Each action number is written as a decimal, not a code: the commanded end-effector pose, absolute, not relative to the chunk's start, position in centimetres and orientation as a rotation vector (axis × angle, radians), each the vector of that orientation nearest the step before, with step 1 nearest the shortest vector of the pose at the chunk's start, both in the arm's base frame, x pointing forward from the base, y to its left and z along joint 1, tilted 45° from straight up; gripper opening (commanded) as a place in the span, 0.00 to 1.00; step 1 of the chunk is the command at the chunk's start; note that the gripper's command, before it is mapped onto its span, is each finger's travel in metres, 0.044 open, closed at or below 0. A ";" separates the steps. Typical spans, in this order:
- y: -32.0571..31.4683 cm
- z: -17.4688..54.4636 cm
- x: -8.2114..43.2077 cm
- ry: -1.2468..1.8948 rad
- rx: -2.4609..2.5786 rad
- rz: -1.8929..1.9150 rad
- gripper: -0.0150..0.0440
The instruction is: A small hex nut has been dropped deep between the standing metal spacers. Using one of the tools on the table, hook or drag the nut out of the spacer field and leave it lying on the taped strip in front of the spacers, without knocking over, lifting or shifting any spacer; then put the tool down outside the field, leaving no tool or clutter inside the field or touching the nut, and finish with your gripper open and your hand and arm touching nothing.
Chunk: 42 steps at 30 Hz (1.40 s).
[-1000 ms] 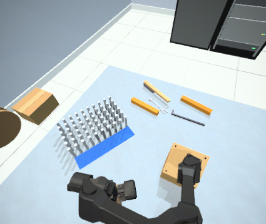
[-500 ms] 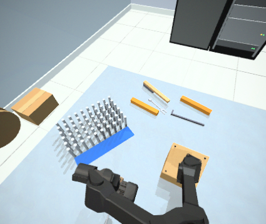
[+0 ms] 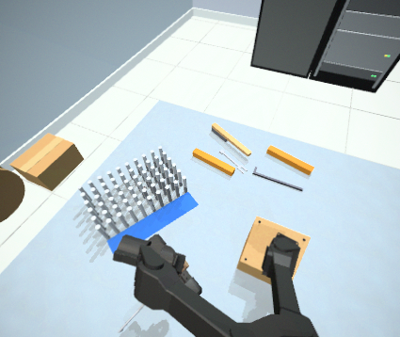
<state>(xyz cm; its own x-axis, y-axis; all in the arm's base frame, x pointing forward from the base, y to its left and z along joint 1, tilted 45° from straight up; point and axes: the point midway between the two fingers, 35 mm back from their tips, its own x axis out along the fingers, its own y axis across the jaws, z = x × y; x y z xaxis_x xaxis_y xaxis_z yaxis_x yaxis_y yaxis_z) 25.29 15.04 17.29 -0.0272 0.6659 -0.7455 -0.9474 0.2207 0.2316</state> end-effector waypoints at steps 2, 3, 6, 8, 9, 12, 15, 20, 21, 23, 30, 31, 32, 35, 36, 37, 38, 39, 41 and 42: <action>14.1 16.6 25.5 0.987 -0.274 1.223 0.25; 13.9 16.5 25.6 1.004 -0.249 1.200 0.25; 13.4 16.1 25.7 1.052 -0.173 1.130 0.25; 13.1 15.9 25.8 1.083 -0.122 1.083 0.25; 12.9 15.8 25.9 1.097 -0.096 1.059 0.25; 12.4 15.4 26.0 1.138 -0.019 0.987 0.25; 11.9 15.1 26.1 1.176 0.060 0.913 0.25; 11.0 14.5 26.3 1.231 0.192 0.789 0.25; 10.9 14.4 26.3 1.241 0.219 0.764 0.25; 10.5 14.1 26.4 1.260 0.272 0.714 0.25; 9.3 13.3 26.5 1.313 0.462 0.536 0.25; 9.2 13.2 26.5 1.319 0.490 0.510 0.25; 9.0 13.1 26.5 1.325 0.517 0.485 0.25; 8.5 12.7 26.6 1.340 0.600 0.407 0.25; 8.3 12.6 26.6 1.344 0.628 0.382 0.25; 8.2 12.5 26.6 1.348 0.656 0.356 0.25; 8.0 12.4 26.6 1.351 0.684 0.330 0.25; 7.8 12.3 26.6 1.354 0.711 0.304 0.25; 7.5 12.1 26.6 1.359 0.767 0.252 0.25; 7.3 11.9 26.6 1.361 0.795 0.226 0.25</action>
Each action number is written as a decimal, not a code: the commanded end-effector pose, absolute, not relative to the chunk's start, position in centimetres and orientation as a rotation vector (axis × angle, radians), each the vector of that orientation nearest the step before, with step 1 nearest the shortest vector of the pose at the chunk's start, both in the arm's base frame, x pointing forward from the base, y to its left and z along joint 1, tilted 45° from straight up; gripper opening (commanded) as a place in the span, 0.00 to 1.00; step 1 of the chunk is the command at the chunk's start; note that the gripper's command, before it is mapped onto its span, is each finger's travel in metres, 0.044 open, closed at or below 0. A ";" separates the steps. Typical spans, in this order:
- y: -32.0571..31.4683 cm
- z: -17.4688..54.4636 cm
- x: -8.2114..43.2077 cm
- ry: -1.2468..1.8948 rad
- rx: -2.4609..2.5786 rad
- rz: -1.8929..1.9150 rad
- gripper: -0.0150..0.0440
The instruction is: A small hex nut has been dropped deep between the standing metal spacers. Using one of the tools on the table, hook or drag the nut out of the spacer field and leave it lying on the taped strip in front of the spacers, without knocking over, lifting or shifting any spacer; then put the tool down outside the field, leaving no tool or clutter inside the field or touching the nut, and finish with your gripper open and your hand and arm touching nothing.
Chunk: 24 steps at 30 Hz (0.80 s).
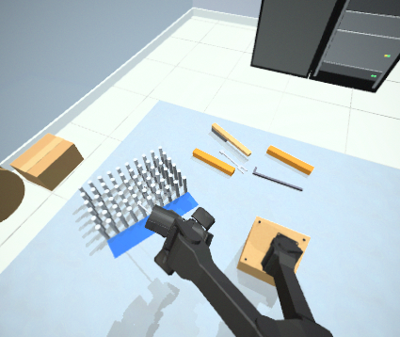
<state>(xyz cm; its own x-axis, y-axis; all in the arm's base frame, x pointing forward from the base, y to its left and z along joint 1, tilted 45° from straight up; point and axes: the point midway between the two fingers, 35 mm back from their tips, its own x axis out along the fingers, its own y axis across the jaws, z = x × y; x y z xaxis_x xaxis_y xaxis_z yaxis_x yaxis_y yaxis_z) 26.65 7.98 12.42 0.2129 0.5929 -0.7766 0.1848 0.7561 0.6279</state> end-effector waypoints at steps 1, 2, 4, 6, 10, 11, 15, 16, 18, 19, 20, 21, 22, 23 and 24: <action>7.2 11.8 26.6 1.362 0.823 0.200 0.25; 7.0 11.7 26.6 1.363 0.852 0.174 0.25; 6.7 11.5 26.6 1.365 0.903 0.127 0.25; 6.6 11.4 26.6 1.365 0.922 0.109 0.25; 6.6 11.4 26.6 1.365 0.922 0.109 0.25; 6.6 11.4 26.6 1.365 0.922 0.109 0.25; 7.1 10.7 26.8 1.367 0.918 0.107 0.25; 7.4 10.3 27.0 1.368 0.917 0.106 0.25; 8.2 9.4 27.2 1.369 0.914 0.104 0.25; 8.5 9.0 27.3 1.370 0.912 0.103 0.25; 8.9 8.6 27.4 1.371 0.911 0.102 0.25; 9.3 8.1 27.5 1.371 0.910 0.101 0.25; 9.7 7.7 27.5 1.372 0.909 0.100 0.25; 10.1 7.3 27.6 1.372 0.908 0.100 0.25; 10.5 6.8 27.6 1.372 0.908 0.099 0.25</action>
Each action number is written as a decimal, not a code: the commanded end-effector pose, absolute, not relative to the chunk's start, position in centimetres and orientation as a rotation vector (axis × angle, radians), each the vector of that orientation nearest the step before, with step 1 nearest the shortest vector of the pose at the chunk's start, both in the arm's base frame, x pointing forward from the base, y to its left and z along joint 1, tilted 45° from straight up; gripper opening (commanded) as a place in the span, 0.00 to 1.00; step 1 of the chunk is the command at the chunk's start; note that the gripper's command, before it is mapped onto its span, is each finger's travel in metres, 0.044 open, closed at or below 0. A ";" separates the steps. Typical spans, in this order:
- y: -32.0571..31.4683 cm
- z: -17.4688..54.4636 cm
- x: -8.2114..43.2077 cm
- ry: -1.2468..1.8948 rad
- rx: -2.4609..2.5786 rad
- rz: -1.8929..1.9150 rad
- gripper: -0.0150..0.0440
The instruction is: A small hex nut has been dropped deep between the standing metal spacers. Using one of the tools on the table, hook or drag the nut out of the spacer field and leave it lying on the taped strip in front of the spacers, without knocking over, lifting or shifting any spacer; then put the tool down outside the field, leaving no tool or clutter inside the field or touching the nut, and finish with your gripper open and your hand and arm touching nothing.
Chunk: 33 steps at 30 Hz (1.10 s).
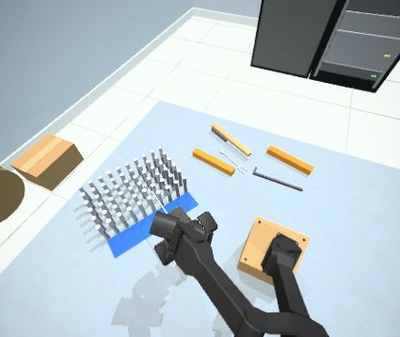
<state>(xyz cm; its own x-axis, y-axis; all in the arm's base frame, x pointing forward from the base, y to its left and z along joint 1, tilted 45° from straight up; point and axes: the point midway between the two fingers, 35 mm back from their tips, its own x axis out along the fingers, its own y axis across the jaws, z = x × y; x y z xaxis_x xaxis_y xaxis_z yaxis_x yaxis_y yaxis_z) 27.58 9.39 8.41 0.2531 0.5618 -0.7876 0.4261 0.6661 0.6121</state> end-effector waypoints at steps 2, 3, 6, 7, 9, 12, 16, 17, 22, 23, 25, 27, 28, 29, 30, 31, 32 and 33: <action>11.3 6.0 27.6 1.372 0.907 0.099 0.25; 11.7 5.6 27.6 1.372 0.906 0.099 0.25; 13.0 4.5 27.5 1.370 0.907 0.101 0.25; 13.4 4.1 27.4 1.370 0.908 0.101 0.25; 14.2 3.4 27.2 1.369 0.910 0.103 0.25; 15.4 2.3 26.9 1.368 0.914 0.106 0.25; 16.9 1.0 26.1 1.366 0.923 0.111 0.25; 17.3 0.7 25.9 1.365 0.926 0.113 0.25; 17.7 0.3 25.6 1.364 0.931 0.116 0.25; 17.7 0.3 25.6 1.364 0.931 0.116 0.25; 17.7 0.2 25.7 1.364 0.931 0.116 0.25; 17.7 0.2 25.8 1.364 0.931 0.116 0.25; 17.7 0.2 25.9 1.364 0.931 0.116 0.25; 17.7 0.2 25.9 1.364 0.931 0.116 0.25; 17.6 0.2 26.0 1.364 0.931 0.116 0.25; 17.6 0.1 26.0 1.364 0.931 0.116 0.25; 17.6 0.1 26.1 1.364 0.931 0.116 0.25; 17.6 0.1 26.1 1.364 0.931 0.116 0.25</action>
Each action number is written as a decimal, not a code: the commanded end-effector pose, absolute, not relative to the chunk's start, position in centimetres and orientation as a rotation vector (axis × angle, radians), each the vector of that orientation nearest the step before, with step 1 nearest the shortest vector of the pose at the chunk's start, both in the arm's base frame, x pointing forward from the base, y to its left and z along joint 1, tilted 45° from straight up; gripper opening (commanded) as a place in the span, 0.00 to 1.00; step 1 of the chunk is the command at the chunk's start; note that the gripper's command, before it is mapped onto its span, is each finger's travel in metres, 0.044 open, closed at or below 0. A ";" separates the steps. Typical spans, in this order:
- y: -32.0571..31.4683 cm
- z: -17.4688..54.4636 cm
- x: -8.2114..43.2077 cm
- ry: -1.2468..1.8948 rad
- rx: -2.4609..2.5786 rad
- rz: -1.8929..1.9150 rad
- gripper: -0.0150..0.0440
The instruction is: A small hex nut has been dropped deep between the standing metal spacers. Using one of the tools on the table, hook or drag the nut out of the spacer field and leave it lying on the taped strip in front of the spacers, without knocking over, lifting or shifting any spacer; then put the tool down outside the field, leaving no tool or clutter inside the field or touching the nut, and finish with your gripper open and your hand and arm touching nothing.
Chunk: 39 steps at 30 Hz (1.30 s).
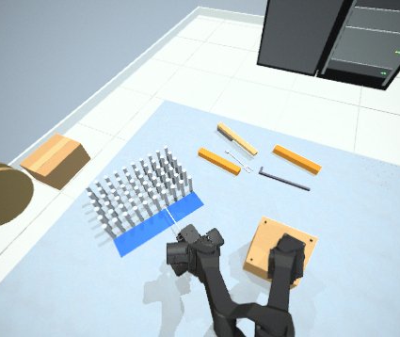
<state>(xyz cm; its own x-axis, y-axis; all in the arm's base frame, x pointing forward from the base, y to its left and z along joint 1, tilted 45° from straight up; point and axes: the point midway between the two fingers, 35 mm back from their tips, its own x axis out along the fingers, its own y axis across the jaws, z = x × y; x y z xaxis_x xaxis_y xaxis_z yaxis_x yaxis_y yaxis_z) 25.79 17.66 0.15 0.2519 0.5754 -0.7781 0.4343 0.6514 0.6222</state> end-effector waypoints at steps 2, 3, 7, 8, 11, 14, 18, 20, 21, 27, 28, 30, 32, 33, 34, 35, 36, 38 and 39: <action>17.6 0.1 26.3 1.364 0.930 0.116 0.25; 17.6 0.1 26.3 1.364 0.930 0.116 0.25; 17.5 0.0 26.6 1.363 0.930 0.117 0.25; 17.5 0.0 26.6 1.363 0.930 0.117 0.25; 17.5 -0.1 26.8 1.363 0.929 0.117 0.25; 17.5 -0.1 27.0 1.363 0.929 0.118 0.25; 17.4 -0.2 27.2 1.362 0.929 0.119 0.25; 17.4 -0.2 27.3 1.362 0.928 0.119 0.25; 17.4 -0.3 27.4 1.362 0.928 0.119 0.25; 17.3 -0.4 27.7 1.362 0.928 0.119 0.25; 17.3 -0.4 27.8 1.362 0.928 0.119 0.25; 17.3 -0.4 27.9 1.362 0.928 0.119 0.25; 17.2 -0.5 28.0 1.362 0.928 0.120 0.25; 17.2 -0.5 28.1 1.362 0.928 0.120 0.25; 17.2 -0.5 28.1 1.362 0.928 0.120 0.25; 17.2 -0.5 28.2 1.362 0.927 0.120 0.25; 17.2 -0.6 28.3 1.361 0.927 0.120 0.25; 17.1 -0.6 28.4 1.361 0.927 0.120 0.25; 17.1 -0.6 28.4 1.361 0.927 0.120 0.25</action>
<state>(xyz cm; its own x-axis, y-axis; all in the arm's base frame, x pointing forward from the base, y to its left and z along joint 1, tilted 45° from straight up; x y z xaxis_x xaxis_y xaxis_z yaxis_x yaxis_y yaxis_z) 27.97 17.07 -0.73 0.2549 0.5683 -0.7823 0.4352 0.6550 0.6177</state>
